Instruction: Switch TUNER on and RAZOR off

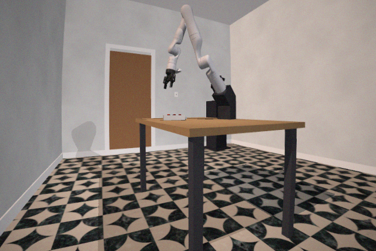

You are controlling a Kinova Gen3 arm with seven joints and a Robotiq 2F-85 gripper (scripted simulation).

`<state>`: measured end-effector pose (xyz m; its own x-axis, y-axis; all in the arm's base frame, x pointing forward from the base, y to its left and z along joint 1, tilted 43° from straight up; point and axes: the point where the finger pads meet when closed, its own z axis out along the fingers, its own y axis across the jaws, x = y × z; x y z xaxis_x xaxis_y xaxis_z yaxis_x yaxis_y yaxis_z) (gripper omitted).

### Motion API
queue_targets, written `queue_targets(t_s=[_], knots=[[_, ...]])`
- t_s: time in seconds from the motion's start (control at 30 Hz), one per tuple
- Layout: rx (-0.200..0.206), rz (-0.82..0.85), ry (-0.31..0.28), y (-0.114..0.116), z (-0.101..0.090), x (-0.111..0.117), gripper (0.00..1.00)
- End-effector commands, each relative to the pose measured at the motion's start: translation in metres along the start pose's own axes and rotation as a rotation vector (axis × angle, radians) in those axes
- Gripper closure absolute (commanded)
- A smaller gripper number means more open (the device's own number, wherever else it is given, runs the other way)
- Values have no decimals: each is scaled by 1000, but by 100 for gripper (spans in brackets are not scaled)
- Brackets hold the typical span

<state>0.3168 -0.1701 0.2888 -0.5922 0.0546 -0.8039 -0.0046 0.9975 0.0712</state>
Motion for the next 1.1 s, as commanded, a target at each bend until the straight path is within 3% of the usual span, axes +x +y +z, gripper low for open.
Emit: queue_targets(t_s=[0.0,1.07], knots=[[-9,-6,0,3,2,-1,0],[-17,-88,26,3,20,7,0]])
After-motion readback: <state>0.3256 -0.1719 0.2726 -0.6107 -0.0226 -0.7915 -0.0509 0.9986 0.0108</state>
